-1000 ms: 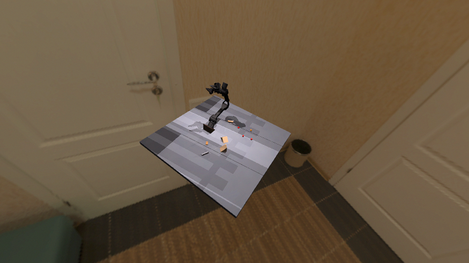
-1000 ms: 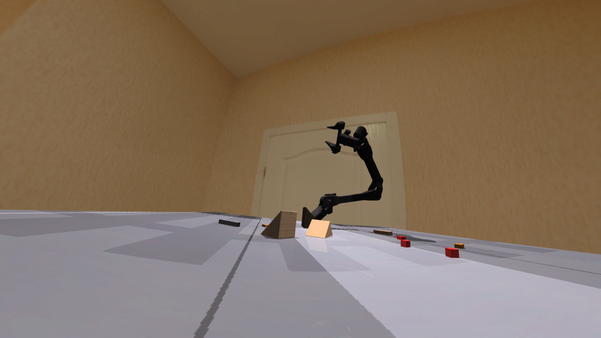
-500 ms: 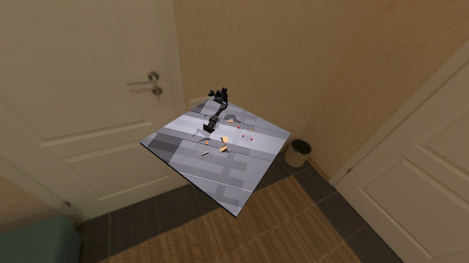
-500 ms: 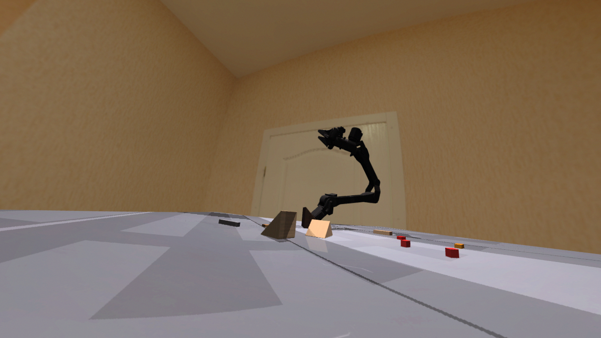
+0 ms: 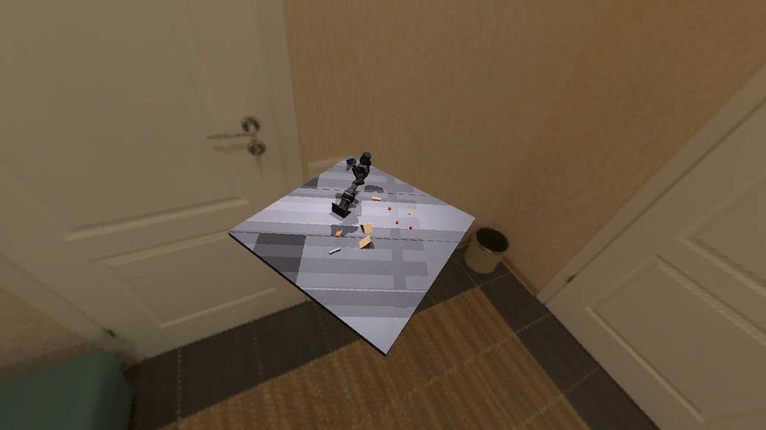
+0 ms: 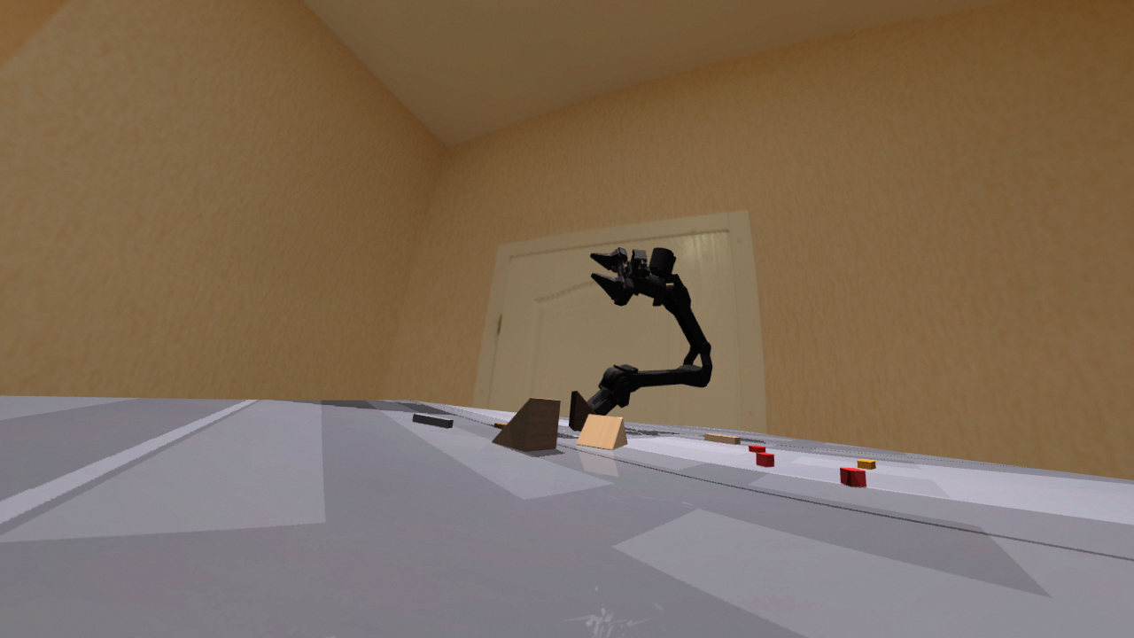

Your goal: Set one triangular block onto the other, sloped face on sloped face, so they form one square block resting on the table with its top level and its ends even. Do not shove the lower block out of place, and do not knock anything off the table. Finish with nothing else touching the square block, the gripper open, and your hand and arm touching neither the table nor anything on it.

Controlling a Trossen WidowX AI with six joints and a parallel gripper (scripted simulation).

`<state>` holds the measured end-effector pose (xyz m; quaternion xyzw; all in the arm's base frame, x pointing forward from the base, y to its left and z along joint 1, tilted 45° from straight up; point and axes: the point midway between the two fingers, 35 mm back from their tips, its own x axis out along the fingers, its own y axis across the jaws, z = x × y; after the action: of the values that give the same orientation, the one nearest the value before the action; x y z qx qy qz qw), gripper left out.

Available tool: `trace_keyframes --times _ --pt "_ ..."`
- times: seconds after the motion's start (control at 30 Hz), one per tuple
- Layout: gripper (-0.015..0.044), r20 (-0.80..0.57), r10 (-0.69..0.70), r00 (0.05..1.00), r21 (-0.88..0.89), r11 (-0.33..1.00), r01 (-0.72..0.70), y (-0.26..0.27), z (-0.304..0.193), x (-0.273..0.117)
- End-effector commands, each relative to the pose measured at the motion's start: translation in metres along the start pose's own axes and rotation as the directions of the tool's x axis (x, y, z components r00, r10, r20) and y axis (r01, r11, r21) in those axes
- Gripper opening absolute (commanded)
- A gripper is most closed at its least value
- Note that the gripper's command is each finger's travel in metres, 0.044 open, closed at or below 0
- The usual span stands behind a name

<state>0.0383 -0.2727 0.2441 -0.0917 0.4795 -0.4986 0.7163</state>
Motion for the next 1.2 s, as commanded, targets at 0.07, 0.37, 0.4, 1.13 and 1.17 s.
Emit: trace_keyframes --times 0.07,0.37,0.4,1.13,1.17 --pt "0.044 0.092 0.32 0.943 -0.638 0.746 -0.191 0.093 -0.003 0.006" --pt "0.044 0.121 0.533 0.837 -0.927 0.363 -0.098 0.157 -0.012 -0.002" --pt "0.044 0.122 0.556 0.822 -0.945 0.318 -0.075 0.163 -0.014 -0.003" --pt "0.044 0.069 0.922 0.382 -0.63 -0.257 0.733 0.289 -0.071 -0.057" --pt "0.044 0.068 0.924 0.377 -0.621 -0.256 0.741 0.29 -0.072 -0.058"
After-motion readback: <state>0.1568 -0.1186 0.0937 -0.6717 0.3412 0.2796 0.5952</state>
